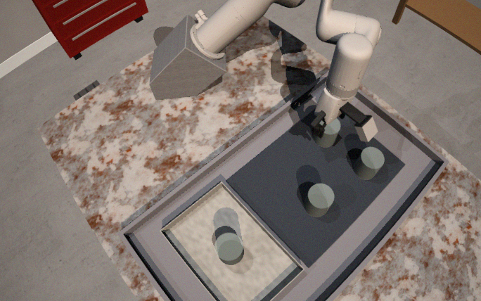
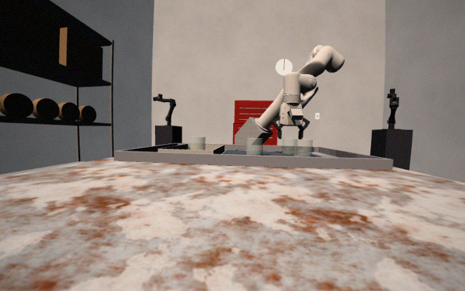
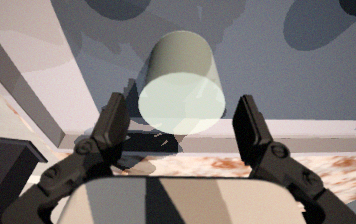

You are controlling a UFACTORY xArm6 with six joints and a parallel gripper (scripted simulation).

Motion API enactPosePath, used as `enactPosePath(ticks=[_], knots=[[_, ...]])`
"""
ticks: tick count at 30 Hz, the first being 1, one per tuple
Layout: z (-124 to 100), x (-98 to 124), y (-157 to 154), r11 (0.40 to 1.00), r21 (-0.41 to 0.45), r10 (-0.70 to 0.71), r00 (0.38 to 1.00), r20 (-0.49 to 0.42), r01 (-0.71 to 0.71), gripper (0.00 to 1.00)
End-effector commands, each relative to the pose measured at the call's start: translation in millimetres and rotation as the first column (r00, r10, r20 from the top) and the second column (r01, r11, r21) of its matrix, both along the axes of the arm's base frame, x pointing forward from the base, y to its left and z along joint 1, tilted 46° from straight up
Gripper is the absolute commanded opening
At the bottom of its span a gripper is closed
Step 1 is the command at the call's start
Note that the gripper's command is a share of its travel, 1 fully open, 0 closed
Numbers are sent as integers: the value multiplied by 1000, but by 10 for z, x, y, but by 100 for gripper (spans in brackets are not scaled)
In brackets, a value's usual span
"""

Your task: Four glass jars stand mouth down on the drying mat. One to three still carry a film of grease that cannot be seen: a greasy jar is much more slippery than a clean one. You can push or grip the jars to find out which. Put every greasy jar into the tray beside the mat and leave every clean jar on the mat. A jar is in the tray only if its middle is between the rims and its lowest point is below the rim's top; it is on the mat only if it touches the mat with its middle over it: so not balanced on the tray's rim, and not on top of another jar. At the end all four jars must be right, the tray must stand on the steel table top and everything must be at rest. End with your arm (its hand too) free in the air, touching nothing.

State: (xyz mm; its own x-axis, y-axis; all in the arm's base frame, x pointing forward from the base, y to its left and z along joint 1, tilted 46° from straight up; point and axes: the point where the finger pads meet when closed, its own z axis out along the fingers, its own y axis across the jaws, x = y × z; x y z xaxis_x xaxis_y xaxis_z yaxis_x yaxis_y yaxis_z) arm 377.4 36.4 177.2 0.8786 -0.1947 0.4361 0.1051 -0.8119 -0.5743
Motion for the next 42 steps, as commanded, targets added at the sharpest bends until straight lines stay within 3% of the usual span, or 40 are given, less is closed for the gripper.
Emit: enactPosePath(ticks=[1,22,23,42], knots=[[-70,65,58,1000,0,-1,1000,3,1,100],[-208,159,168,1000,0,-1,1000,3,1,100],[-208,159,168,1000,0,-1,1000,3,1,91],[-208,159,168,1000,0,-1,1000,3,1,91]])
